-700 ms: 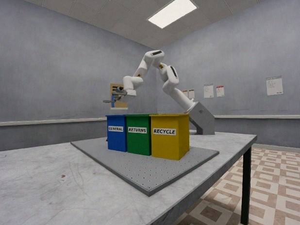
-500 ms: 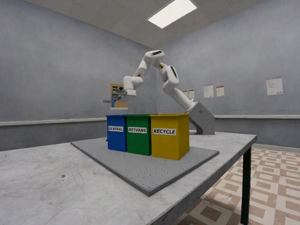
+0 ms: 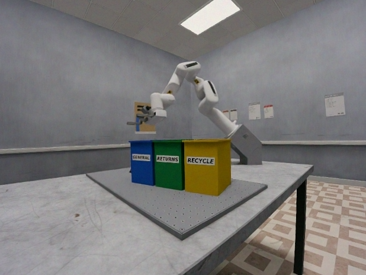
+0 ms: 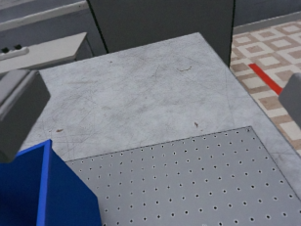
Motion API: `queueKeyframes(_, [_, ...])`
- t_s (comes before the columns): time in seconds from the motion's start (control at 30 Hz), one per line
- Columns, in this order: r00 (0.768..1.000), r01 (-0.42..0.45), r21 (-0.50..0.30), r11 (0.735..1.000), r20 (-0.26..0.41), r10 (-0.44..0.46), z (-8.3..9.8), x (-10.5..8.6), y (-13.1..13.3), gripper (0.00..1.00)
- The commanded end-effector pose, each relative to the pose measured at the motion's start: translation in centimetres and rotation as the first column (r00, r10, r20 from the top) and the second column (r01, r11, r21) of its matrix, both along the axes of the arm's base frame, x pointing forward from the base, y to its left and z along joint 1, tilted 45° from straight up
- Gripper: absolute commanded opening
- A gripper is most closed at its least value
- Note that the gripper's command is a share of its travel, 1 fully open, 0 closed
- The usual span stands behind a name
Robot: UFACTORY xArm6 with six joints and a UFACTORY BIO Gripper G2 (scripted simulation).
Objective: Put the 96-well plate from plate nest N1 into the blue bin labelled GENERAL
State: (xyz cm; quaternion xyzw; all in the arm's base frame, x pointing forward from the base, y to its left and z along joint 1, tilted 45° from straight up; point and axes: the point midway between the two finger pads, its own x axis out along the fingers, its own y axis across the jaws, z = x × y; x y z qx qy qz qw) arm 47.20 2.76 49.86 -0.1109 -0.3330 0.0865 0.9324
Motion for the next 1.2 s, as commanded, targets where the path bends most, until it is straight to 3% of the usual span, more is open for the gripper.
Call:
queueKeyframes(0.0, [1.000, 0.000, 0.008, 1.000, -0.022, 0.000, -1.3, 0.0, 1.4, 0.37])
queueKeyframes(0.07, [0.999, 0.006, 0.003, 1.000, -0.054, -0.006, -1.7, 0.0, 1.7, 0.37])
queueKeyframes(0.23, [0.999, 0.006, 0.003, 1.000, -0.054, -0.006, -3.1, -0.1, 2.9, 0.37])
queueKeyframes(0.27, [0.997, 0.013, -0.006, 1.000, -0.082, -0.013, -3.5, -0.1, 3.2, 0.37])
queueKeyframes(0.47, [0.994, 0.020, -0.020, 1.000, -0.104, -0.022, -5.1, -0.4, 4.4, 0.37])
queueKeyframes(1.17, [0.989, 0.044, -0.078, 0.996, -0.138, -0.054, -10.4, -2.2, 8.7, 0.37])
